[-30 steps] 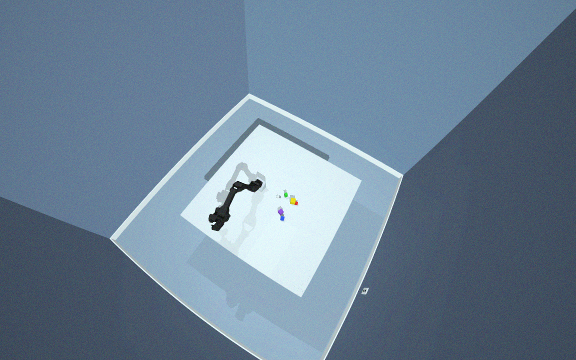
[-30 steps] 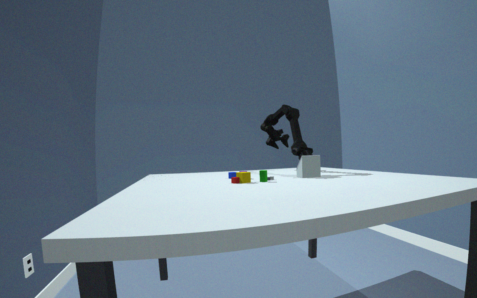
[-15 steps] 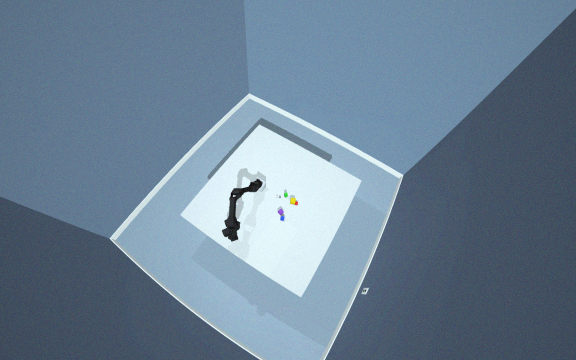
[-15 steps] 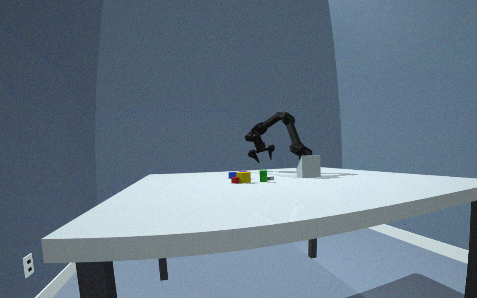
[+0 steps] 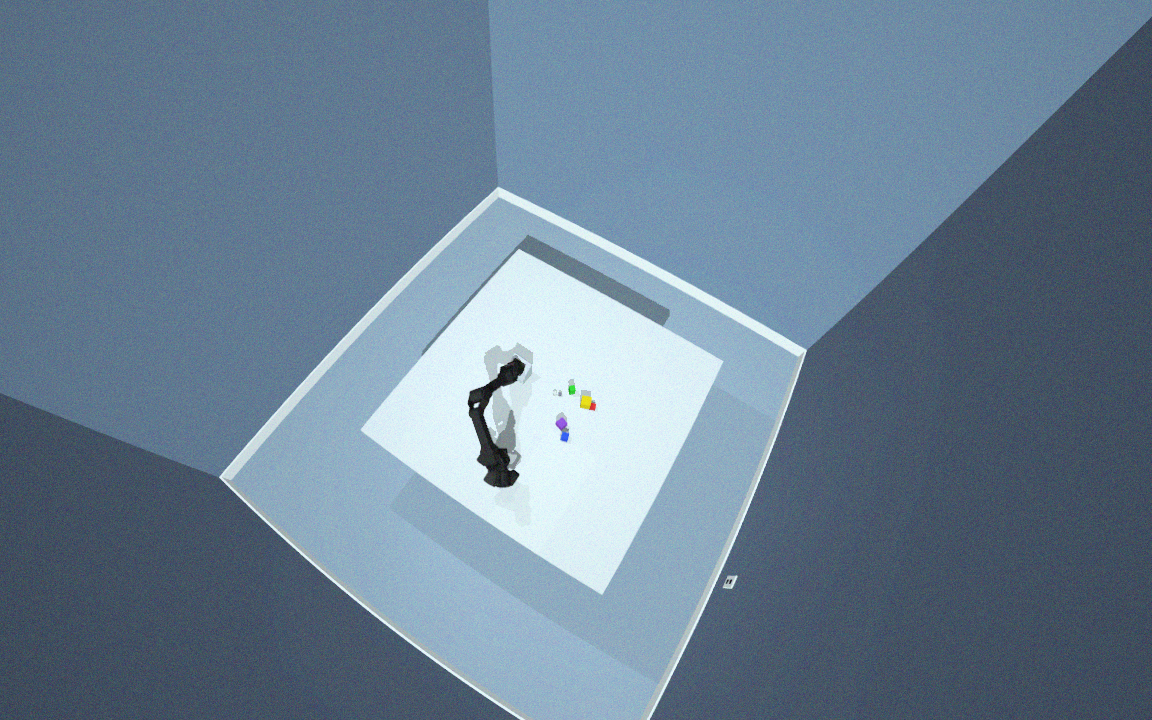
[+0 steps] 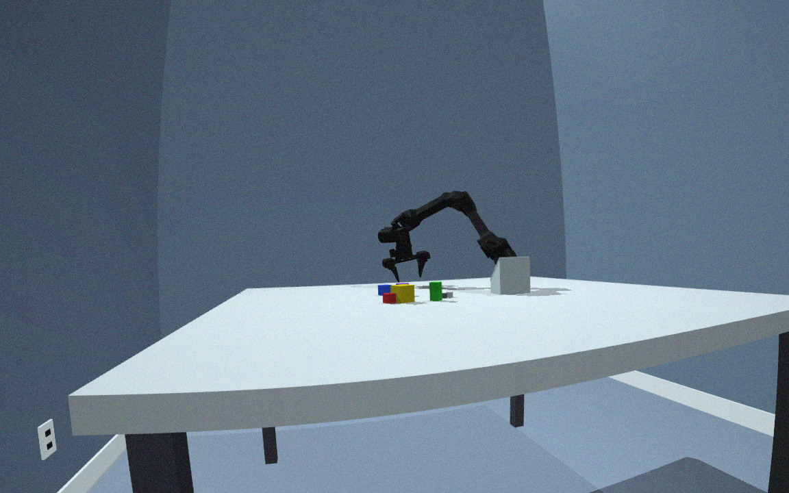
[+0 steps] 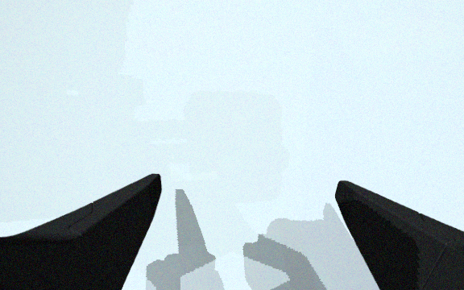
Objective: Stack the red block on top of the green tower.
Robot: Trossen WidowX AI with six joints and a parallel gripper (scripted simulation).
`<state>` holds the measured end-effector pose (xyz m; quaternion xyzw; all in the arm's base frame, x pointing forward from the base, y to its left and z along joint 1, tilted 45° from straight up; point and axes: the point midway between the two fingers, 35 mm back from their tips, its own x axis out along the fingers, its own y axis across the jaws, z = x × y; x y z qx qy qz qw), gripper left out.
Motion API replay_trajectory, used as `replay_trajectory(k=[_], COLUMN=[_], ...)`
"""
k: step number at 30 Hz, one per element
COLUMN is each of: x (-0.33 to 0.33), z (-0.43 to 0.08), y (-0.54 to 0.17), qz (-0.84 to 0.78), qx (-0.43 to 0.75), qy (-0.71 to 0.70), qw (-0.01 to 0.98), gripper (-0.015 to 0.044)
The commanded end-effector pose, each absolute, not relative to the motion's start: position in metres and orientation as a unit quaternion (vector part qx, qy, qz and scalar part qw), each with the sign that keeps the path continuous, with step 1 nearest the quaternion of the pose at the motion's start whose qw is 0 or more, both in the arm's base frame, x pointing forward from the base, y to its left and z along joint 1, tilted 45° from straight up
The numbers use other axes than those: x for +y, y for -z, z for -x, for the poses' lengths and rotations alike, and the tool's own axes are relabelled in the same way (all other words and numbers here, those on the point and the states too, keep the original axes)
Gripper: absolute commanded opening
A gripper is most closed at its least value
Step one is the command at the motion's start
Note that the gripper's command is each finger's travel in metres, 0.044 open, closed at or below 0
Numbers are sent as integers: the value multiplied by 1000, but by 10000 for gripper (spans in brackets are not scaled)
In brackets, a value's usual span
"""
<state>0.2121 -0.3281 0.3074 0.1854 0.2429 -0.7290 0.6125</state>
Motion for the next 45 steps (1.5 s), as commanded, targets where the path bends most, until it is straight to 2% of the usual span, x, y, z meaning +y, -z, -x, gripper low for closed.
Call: replay_trajectory(k=[1,14,24,34,45], x=[-315,-233,-137,-32,67], z=[-243,-350,-403,-419,-395], y=[-287,-201,-128,-56,12], qz=[-158,-33,93,234,380], qx=[300,475,585,659,696], qy=[691,538,403,266,138], qw=[639,695,698,664,594], gripper=[440,440,440,440,440])
